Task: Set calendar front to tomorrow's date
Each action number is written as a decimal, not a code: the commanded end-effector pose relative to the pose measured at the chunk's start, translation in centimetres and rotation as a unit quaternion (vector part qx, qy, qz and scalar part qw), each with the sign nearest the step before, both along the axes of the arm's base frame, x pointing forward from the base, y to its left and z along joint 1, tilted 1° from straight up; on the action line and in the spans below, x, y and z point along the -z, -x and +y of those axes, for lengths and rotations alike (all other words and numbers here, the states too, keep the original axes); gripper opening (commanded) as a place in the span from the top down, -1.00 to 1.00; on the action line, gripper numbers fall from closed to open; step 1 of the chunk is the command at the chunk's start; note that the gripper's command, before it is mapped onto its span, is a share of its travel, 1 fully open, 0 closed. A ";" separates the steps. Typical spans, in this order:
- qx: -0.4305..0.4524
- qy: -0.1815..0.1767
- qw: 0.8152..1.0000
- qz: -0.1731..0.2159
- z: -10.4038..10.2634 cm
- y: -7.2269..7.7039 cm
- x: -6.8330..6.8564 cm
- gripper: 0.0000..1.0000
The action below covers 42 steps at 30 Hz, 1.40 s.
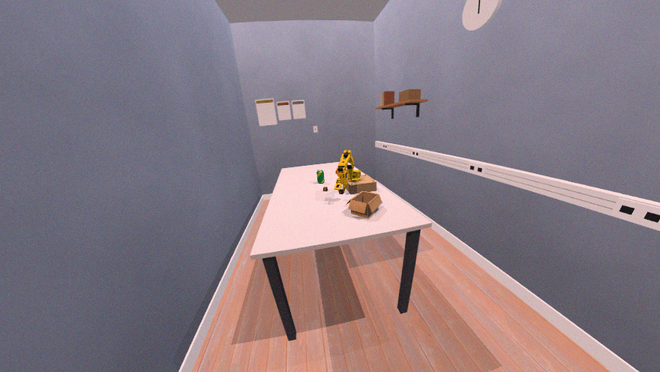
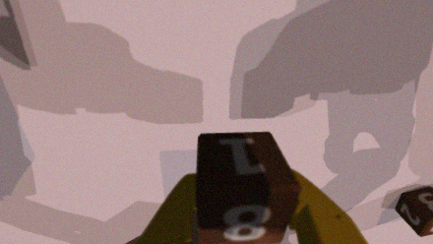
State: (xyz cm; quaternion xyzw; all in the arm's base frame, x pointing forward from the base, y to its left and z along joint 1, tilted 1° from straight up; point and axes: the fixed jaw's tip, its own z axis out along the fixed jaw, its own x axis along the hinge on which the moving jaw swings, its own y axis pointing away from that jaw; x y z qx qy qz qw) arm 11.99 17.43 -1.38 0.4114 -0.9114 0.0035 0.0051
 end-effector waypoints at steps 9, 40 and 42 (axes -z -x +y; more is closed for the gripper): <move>0.000 -0.010 1.000 -0.007 0.4 -0.1 -0.7 1.00; 0.002 -0.010 1.000 -0.007 0.4 -0.1 -1.3 1.00; 0.005 -0.010 1.000 -0.007 0.4 -0.1 -1.3 1.00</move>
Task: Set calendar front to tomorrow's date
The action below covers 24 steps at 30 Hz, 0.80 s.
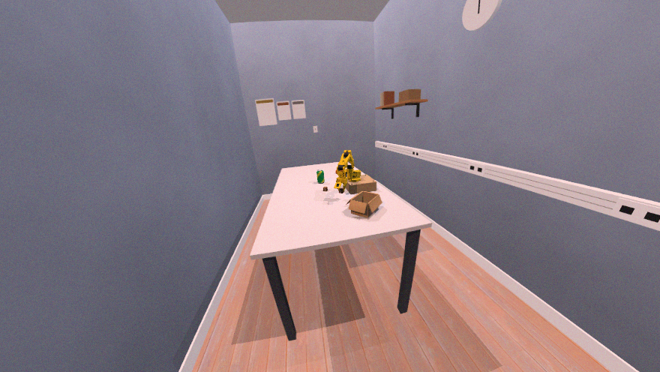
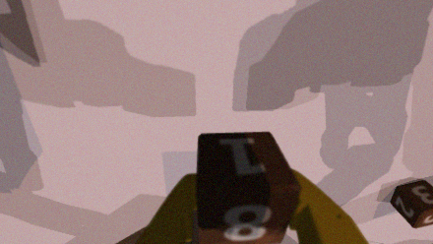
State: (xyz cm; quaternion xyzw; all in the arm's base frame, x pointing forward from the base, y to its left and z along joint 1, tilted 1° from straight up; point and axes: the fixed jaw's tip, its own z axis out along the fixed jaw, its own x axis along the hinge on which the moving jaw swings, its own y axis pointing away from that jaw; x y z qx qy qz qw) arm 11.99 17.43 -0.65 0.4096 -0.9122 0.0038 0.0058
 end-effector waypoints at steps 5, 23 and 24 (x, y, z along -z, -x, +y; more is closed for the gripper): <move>0.022 -0.011 1.000 -0.007 0.5 -0.1 -0.5 1.00; 0.088 -0.011 0.996 -0.007 0.6 -0.3 -0.5 1.00; 0.088 -0.011 0.996 -0.007 0.6 -0.3 -0.5 1.00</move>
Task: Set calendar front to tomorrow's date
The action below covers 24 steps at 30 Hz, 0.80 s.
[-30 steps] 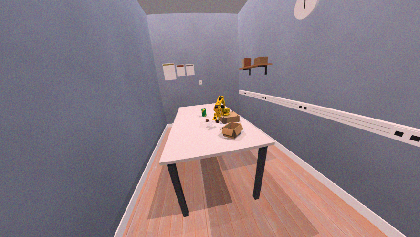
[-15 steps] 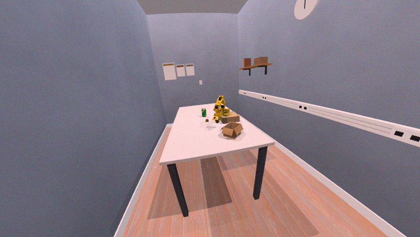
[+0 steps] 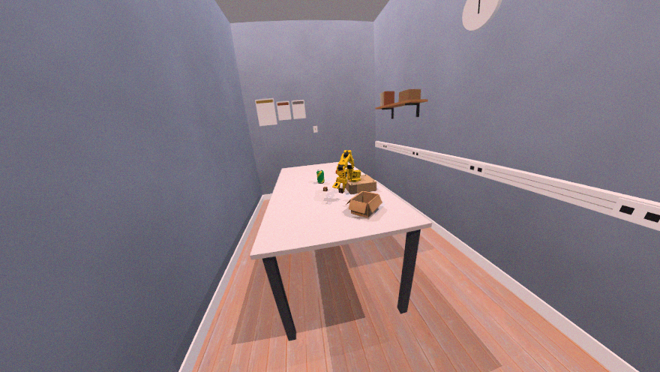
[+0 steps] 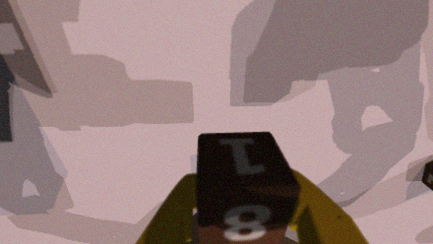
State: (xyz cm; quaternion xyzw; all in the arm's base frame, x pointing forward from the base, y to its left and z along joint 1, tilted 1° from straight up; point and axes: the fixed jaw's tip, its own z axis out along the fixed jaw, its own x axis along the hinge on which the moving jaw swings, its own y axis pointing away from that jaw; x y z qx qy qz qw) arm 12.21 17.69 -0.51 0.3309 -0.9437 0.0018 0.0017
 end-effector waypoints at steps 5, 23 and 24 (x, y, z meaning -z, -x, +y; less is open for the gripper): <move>0.004 -0.007 1.000 -0.005 0.4 0.0 -0.4 1.00; 0.005 -0.011 1.000 -0.007 0.4 -0.1 -0.8 1.00; 0.005 -0.011 1.000 -0.007 0.4 -0.1 -0.8 1.00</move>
